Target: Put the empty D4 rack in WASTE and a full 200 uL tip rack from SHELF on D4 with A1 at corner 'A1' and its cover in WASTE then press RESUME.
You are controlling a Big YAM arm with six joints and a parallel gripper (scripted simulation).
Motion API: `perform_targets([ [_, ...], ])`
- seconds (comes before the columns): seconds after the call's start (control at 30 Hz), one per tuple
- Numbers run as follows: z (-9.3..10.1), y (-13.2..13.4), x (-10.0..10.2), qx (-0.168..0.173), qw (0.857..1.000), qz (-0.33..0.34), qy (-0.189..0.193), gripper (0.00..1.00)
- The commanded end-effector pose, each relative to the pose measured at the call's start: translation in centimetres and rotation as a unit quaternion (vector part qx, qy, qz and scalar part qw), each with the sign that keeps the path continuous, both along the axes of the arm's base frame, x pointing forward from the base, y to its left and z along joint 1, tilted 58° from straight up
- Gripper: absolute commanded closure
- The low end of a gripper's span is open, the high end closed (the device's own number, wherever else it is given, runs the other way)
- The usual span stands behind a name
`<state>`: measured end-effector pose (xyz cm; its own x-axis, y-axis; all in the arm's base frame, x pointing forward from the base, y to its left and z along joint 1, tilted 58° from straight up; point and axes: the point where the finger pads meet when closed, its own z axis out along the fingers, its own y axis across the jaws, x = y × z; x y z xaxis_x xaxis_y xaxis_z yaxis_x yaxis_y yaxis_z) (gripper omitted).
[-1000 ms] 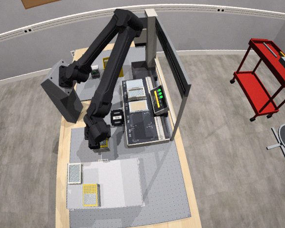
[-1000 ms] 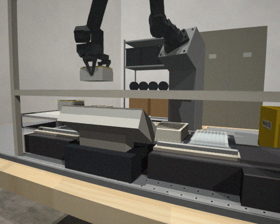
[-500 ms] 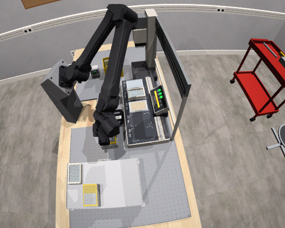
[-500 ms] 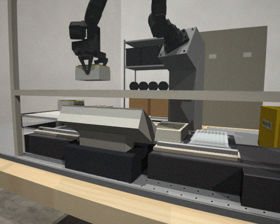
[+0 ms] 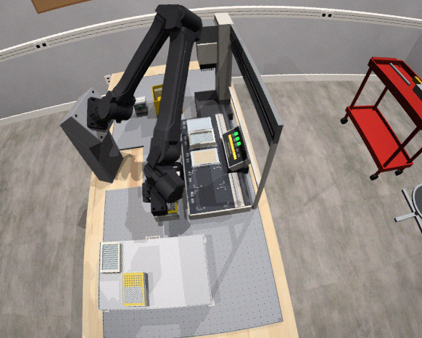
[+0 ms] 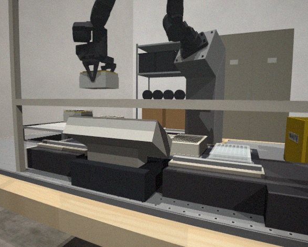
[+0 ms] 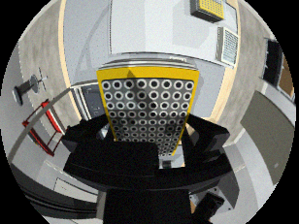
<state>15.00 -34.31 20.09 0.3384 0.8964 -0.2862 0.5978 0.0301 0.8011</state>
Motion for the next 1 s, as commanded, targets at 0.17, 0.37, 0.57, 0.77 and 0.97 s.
perform_targets([
  [0.17, 0.7, -0.4, -0.1, -0.011, 1.000, -0.002, 0.002, 1.00],
  [0.37, -0.2, 2.3, 1.1, -0.012, 1.000, 0.002, -0.001, 1.00],
  [0.57, -0.8, 4.1, 1.7, -0.012, 1.000, 0.001, -0.001, 1.00],
  [0.77, -1.7, 6.8, 2.7, -0.011, 1.000, 0.001, -0.002, 1.00],
  [0.97, -2.3, 8.6, 3.4, -0.011, 1.000, 0.002, -0.002, 1.00],
])
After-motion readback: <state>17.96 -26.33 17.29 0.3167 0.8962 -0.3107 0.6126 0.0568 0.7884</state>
